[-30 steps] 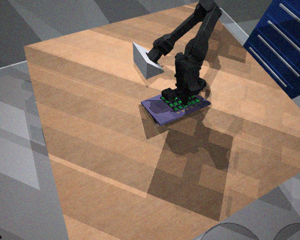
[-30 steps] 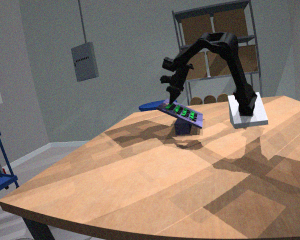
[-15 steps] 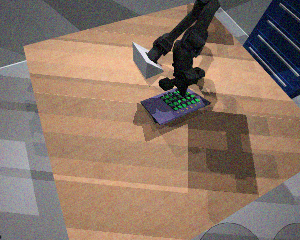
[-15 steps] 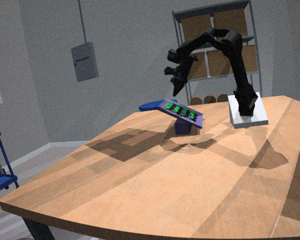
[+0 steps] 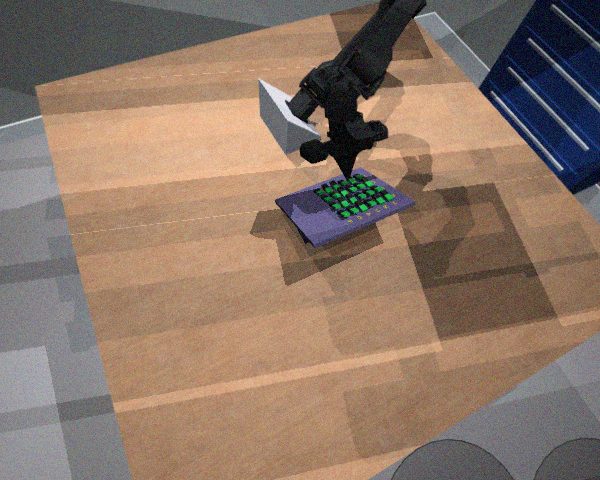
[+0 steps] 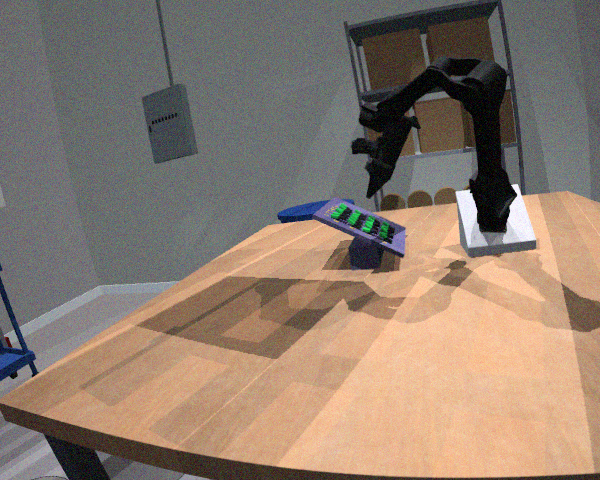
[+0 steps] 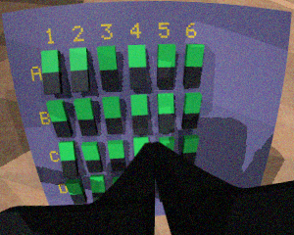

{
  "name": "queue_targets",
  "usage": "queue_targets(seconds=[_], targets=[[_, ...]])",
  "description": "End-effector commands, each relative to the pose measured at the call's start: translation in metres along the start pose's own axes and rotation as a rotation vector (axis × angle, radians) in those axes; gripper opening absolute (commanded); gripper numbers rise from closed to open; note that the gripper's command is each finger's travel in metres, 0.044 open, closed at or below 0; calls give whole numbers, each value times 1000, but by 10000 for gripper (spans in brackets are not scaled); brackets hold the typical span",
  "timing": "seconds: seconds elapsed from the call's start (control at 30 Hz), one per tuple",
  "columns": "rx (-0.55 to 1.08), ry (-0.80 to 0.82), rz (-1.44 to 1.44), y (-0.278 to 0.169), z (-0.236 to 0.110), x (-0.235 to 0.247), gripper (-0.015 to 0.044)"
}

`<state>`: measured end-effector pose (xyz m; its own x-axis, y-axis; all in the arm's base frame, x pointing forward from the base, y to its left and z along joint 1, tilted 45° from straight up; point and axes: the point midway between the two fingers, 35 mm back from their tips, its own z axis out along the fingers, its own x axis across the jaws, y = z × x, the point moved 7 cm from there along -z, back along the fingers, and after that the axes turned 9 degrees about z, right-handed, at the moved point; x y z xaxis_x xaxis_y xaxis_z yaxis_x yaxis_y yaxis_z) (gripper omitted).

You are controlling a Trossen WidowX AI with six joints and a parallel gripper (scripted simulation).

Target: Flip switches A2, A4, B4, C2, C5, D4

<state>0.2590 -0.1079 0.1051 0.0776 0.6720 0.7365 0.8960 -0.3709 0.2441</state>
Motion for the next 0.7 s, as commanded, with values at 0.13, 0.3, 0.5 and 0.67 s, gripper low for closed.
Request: queue_targets(seconds=[0.13,0.3,0.5,0.67], targets=[[-4,15,2,-7,24,2,0],[-4,16,2,-7,34,3,0],[-4,16,1,-7,39,3,0],[-4,16,1,-7,47,3,0]])
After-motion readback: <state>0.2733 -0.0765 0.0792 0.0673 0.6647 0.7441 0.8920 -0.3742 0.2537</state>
